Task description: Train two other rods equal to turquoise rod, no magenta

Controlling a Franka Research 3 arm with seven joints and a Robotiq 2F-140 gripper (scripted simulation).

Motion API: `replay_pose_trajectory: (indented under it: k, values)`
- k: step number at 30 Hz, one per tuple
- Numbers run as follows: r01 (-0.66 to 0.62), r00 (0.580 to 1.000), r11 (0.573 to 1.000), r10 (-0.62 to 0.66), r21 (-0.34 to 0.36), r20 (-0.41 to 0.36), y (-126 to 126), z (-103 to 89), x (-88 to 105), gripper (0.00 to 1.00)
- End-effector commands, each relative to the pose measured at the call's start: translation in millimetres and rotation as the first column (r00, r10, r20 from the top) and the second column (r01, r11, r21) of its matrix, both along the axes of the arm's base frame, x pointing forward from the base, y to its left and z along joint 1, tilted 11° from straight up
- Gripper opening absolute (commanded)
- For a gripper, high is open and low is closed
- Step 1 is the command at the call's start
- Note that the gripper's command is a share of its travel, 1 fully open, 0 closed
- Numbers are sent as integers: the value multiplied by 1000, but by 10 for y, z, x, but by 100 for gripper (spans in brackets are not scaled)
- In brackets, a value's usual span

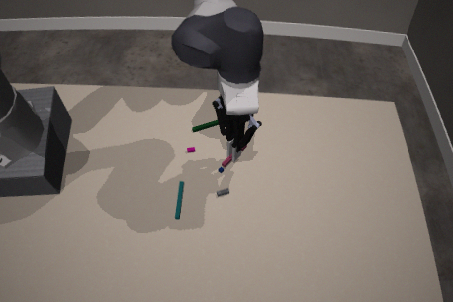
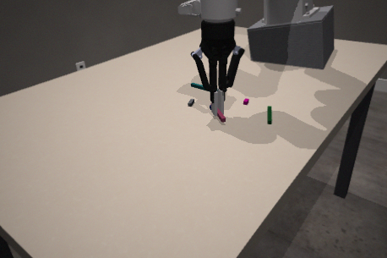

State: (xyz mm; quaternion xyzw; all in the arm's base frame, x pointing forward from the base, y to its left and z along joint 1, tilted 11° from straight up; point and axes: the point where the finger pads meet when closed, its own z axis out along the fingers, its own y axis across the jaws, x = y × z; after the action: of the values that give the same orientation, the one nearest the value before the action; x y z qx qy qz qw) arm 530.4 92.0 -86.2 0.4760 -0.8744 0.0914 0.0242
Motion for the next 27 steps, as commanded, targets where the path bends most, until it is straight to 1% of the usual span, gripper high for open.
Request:
replay_pose_trajectory:
  k: [1, 12, 27]
  values:
    - [-7, 1000, 1000, 7, 0, -1, 4, 0, -5, 3]
    - [-7, 1000, 1000, 7, 0, -1, 3, -8, -5, 3]
    - [-7, 1000, 1000, 7, 0, -1, -16, -111, 0, 3]
